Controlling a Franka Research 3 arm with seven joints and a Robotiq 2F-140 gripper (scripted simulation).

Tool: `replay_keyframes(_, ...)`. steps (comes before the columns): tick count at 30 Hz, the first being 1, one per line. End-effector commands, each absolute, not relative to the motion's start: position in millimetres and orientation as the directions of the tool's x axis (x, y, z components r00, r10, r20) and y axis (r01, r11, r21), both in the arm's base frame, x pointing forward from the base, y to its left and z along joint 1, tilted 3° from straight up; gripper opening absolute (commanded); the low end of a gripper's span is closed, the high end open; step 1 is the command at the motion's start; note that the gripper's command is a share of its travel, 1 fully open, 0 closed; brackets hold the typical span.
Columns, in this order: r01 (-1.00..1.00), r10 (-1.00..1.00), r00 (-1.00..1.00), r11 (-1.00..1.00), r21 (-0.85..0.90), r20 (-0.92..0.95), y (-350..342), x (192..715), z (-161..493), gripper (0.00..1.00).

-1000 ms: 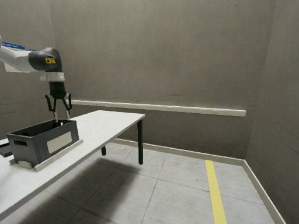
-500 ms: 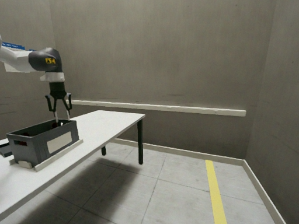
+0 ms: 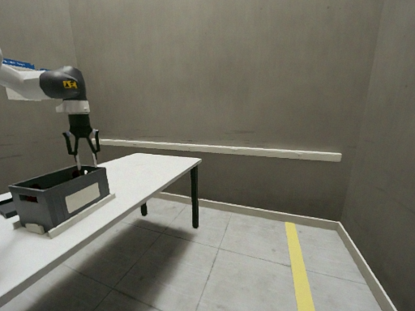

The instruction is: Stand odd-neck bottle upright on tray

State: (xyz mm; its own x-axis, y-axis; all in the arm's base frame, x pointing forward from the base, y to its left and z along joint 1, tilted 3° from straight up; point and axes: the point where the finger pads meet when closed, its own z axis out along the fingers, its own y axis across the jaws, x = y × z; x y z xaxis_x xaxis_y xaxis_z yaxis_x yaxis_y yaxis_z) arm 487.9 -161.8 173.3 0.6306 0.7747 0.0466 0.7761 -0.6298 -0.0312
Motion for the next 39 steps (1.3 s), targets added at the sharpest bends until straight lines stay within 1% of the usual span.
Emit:
replay_keyframes(1, 0.775, 0.773, 0.632, -0.632, -0.029, 0.044, -162.0, 488.1, 172.5, 0.44)
replay_keyframes(39, 0.775, 0.773, 0.632, -0.632, -0.029, 0.044, -161.5, 488.2, 162.2, 0.44)
